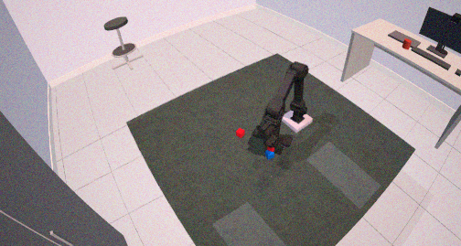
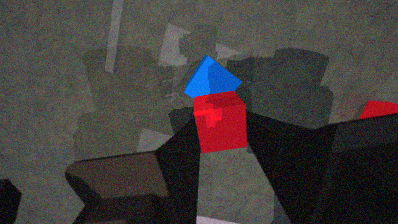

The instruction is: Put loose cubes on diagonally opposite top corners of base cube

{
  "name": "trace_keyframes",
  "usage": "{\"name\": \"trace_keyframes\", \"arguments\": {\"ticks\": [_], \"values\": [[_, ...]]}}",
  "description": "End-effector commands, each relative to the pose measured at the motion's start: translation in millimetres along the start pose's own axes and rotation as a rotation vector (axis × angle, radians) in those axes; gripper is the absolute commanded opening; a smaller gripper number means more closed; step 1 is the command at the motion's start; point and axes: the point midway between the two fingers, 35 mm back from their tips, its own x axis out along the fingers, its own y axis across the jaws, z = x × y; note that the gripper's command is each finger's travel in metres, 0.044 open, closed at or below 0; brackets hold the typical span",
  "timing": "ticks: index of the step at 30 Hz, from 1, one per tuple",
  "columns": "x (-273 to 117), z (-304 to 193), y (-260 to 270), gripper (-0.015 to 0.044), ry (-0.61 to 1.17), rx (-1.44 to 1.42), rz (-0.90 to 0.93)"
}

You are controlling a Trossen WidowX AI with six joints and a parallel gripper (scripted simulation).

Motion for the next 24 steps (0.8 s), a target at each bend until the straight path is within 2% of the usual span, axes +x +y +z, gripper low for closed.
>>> {"name": "trace_keyframes", "arguments": {"ticks": [1, 7, 11, 24], "values": [[0.5, 0.3, -0.3, 0.0105, -0.001, 0.003, -0.001], [0.5, 0.3, -0.3, 0.0105, -0.001, 0.003, -0.001], [0.5, 0.3, -0.3, 0.0205, -0.001, 0.003, -0.001], [-16.8, 0.0, 0.0, 0.0205, 0.0, 0.0, 0.0]]}}
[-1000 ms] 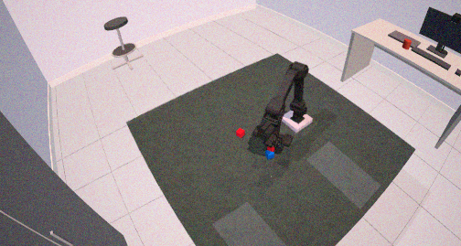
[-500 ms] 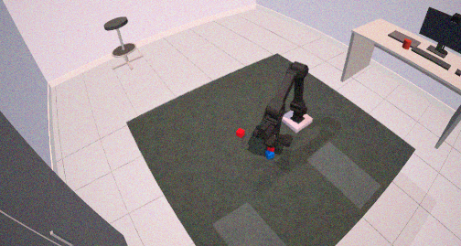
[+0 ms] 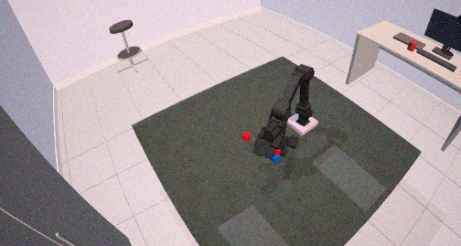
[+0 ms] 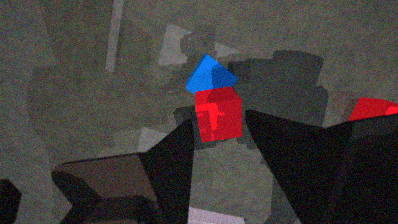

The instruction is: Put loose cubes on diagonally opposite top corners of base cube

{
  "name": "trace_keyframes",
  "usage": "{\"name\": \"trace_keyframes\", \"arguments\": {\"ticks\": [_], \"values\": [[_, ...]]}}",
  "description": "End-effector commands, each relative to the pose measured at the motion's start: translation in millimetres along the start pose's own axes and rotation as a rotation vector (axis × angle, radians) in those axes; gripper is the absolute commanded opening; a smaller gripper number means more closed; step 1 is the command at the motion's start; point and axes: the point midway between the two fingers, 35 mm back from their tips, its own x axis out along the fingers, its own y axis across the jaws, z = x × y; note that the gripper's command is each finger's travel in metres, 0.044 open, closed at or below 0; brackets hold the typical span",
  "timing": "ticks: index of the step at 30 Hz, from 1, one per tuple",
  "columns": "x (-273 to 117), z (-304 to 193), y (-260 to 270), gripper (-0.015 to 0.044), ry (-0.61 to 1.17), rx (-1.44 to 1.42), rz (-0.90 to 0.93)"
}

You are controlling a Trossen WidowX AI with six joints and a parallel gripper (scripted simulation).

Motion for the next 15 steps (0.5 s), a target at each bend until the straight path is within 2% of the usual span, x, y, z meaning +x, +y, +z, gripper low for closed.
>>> {"name": "trace_keyframes", "arguments": {"ticks": [1, 9, 11, 15], "values": [[-8.0, 0.6, -0.1, 0.0205, -0.004, 0.002, -0.001], [-19.5, 0.6, -0.1, 0.0205, -0.004, 0.002, -0.001], [-17.1, 0.8, -2.8, 0.0258, -0.005, 0.021, -0.001], [-21.4, 1.8, -24.9, 0.0265, -0.013, 0.195, 0.001]]}}
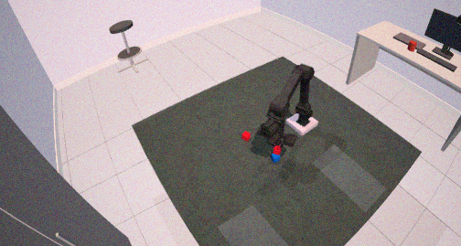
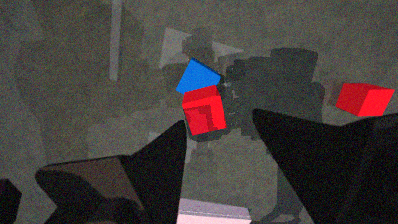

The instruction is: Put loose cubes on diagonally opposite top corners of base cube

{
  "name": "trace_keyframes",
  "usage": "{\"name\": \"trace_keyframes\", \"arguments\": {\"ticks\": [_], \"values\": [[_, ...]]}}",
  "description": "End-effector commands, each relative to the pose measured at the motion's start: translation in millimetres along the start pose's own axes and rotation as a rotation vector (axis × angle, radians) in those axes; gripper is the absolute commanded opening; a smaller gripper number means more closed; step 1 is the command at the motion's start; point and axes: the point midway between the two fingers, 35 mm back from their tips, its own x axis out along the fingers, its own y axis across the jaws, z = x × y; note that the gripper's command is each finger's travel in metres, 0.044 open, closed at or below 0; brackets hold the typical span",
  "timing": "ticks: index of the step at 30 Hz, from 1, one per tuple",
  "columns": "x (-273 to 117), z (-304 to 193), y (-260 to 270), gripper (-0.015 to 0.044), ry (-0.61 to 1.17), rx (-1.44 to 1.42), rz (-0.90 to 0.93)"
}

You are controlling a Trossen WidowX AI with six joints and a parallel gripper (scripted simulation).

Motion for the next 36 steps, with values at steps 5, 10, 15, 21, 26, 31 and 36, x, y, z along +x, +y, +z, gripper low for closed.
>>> {"name": "trace_keyframes", "arguments": {"ticks": [5, 10, 15, 21, 26, 31, 36], "values": [[-10.1, 3.2, -51.6, 0.0265, -0.019, 0.393, 0.003], [-18.1, 0.5, -85.4, 0.0265, -0.021, 0.686, 0.001], [-26.5, -5.9, -118.2, 0.0265, -0.018, 0.989, -0.002], [-36.4, -18.6, -156.4, 0.0265, -0.014, 1.351, -0.008], [-43.9, -32.5, -185.2, 0.0265, -0.012, 1.632, -0.014], [-46.0, -37.0, -193.2, 0.0265, -0.012, 1.712, -0.016], [-26.8, -36.0, -194.6, 0.0265, -0.012, 1.712, -0.016]]}}
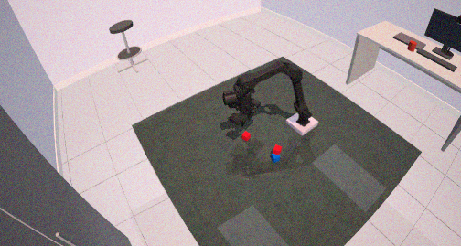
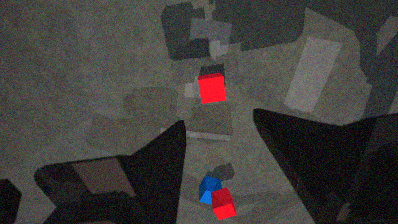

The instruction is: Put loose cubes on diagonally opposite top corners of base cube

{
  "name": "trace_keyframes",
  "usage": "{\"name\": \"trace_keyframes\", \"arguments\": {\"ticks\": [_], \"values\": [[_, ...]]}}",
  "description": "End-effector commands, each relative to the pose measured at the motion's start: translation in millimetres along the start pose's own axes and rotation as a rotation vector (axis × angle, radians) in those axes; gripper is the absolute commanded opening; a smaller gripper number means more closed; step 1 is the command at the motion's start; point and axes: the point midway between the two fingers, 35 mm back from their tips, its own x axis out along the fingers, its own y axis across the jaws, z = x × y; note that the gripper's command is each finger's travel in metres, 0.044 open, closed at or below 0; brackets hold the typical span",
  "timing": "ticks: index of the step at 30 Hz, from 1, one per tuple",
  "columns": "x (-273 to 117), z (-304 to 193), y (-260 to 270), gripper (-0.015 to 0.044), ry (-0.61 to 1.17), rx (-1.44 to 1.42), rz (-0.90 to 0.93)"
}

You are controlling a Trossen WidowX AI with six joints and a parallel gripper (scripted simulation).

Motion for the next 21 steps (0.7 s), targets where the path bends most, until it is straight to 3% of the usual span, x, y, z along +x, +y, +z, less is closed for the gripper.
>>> {"name": "trace_keyframes", "arguments": {"ticks": [1, 6, 21], "values": [[22.2, 0.5, -1.0, 0.0265, 0.005, 0.009, -0.012], [55.9, -0.6, -2.8, 0.0265, 0.005, 0.009, -0.012], [79.5, -0.6, -3.0, 0.0265, 0.005, 0.009, -0.012]]}}
